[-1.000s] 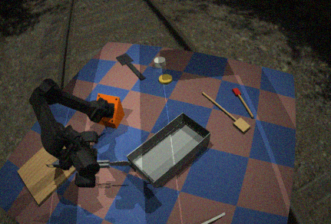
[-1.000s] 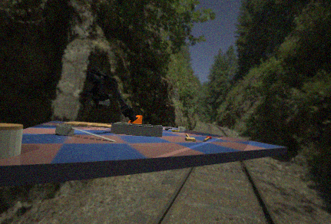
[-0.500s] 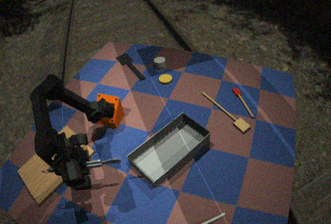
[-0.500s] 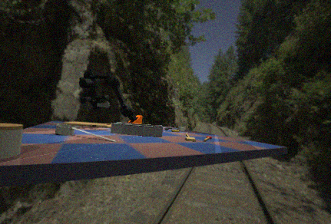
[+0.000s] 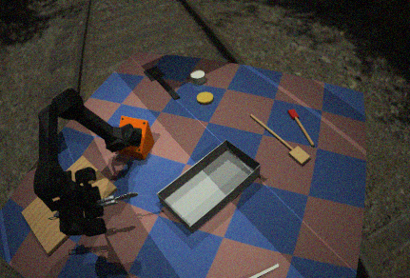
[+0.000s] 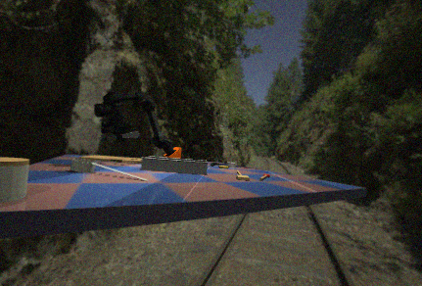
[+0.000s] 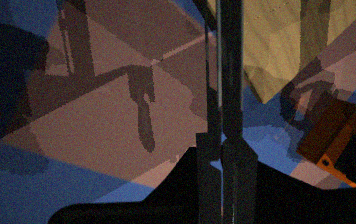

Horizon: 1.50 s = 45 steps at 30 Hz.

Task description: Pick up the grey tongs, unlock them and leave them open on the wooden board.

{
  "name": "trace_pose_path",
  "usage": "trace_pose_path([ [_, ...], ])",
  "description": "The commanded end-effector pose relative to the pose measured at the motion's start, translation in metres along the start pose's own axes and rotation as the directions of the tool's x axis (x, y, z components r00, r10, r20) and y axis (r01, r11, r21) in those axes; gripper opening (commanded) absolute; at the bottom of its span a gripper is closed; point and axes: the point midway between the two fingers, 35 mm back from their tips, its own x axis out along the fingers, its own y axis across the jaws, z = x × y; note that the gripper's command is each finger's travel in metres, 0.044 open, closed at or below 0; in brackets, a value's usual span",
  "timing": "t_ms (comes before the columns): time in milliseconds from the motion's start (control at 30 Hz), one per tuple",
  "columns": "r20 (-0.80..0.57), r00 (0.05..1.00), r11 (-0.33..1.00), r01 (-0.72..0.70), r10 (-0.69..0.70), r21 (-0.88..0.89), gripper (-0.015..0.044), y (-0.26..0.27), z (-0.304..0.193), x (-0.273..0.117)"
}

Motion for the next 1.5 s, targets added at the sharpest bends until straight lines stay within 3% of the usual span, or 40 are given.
trace_pose_path([
  [0, -0.023, 1.000, 0.999, 0.010, -0.011, -0.031, -0.0150, -0.004, 0.008, 0.002],
  [1467, -0.123, 0.990, 0.949, -0.100, 0.066, -0.300, -0.0150, -0.050, 0.084, 0.006],
])
